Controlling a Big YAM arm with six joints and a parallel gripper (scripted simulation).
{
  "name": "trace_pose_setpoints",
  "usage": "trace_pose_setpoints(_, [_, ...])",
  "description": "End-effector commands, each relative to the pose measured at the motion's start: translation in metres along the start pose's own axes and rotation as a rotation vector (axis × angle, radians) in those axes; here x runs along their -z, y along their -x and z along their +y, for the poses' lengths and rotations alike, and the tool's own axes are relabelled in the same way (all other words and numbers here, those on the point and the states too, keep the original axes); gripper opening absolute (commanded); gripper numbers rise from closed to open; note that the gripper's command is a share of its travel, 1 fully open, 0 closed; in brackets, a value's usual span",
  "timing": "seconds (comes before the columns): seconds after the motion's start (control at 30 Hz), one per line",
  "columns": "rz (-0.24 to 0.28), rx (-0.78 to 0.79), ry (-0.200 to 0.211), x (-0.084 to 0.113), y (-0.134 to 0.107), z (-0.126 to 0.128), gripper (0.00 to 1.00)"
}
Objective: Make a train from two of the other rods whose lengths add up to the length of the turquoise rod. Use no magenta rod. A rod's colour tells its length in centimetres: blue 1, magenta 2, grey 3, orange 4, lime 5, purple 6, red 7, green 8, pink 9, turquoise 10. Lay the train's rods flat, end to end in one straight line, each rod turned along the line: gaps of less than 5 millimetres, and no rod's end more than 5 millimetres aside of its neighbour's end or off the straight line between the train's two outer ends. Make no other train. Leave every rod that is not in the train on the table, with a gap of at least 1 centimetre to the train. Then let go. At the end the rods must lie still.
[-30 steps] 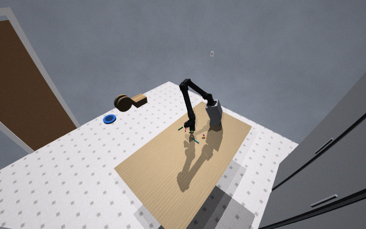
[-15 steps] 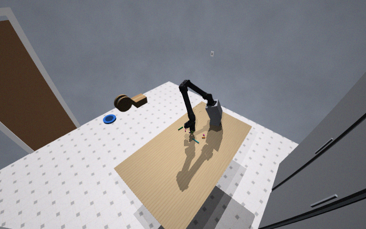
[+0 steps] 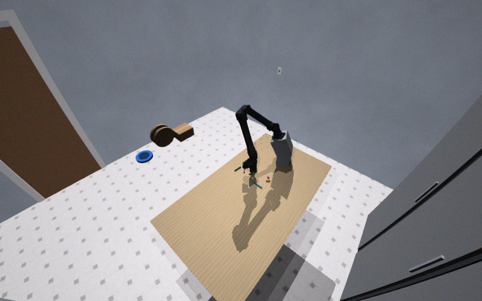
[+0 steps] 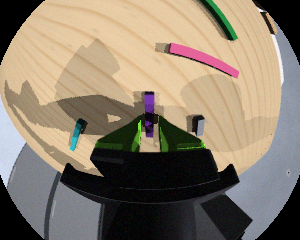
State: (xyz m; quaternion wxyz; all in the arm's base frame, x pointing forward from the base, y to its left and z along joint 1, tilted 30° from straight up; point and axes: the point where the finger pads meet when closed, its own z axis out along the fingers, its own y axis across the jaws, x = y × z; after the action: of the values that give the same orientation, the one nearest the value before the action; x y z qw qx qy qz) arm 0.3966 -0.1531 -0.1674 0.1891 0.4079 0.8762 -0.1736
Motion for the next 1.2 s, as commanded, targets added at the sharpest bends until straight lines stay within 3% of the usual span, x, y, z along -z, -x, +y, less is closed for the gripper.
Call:
trace_pose_setpoints(0.0, [-0.001,0.002,0.002,-0.0028,0.0007,-0.0004,0.22])
trace_pose_setpoints(0.7, [0.0,0.003,0.001,-0.0028,0.0002,-0.0008,0.22])
trace_pose_setpoints(0.73, [0.0,0.003,0.001,-0.0028,0.0002,-0.0008,0.03])
trace_pose_setpoints(1.17, [0.0,0.003,0.001,-0.0028,0.0002,-0.0008,0.03])
